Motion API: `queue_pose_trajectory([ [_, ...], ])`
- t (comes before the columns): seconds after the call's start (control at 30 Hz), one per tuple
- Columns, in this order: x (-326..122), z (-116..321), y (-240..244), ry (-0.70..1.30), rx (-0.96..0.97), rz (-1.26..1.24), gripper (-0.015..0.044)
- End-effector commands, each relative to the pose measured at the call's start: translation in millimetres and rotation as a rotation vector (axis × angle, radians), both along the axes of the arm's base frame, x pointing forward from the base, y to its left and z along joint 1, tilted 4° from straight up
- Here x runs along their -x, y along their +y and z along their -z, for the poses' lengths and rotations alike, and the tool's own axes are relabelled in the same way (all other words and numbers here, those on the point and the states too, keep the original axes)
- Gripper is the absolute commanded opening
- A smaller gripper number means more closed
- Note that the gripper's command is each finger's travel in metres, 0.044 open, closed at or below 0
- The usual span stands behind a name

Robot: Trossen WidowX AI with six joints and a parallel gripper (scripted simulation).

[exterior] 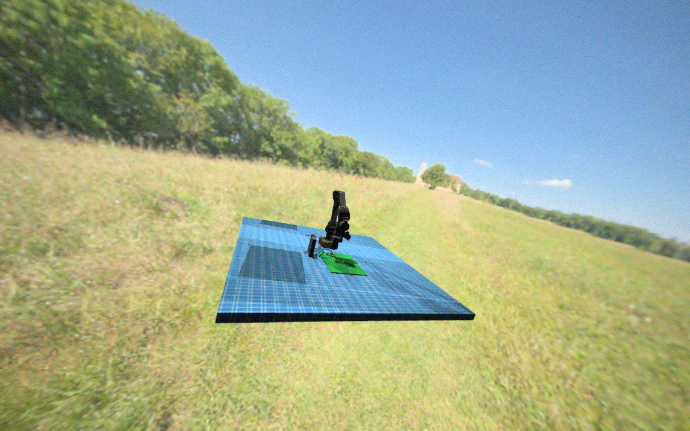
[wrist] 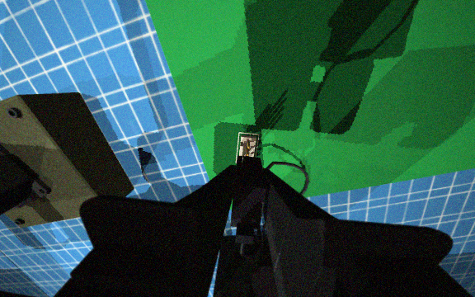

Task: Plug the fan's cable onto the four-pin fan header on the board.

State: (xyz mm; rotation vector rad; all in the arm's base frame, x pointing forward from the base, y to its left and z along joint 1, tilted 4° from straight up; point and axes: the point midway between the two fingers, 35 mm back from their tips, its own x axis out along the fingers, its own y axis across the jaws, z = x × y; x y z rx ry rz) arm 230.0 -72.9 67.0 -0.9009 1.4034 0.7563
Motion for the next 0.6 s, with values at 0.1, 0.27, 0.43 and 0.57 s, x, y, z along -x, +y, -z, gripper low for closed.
queue_pose_trajectory([
  [0.1,-1.4,-0.5,1.4,-0.002,-0.004,0.006,0.0000],
  [0.27,-2.3,2.3,1.5,-0.002,-0.004,0.010,0.0000],
  [0.43,-3.3,21.6,0.2,-0.002,-0.004,0.012,0.0000],
  [0.57,-3.3,21.6,0.2,-0.002,-0.004,0.012,0.0000],
])
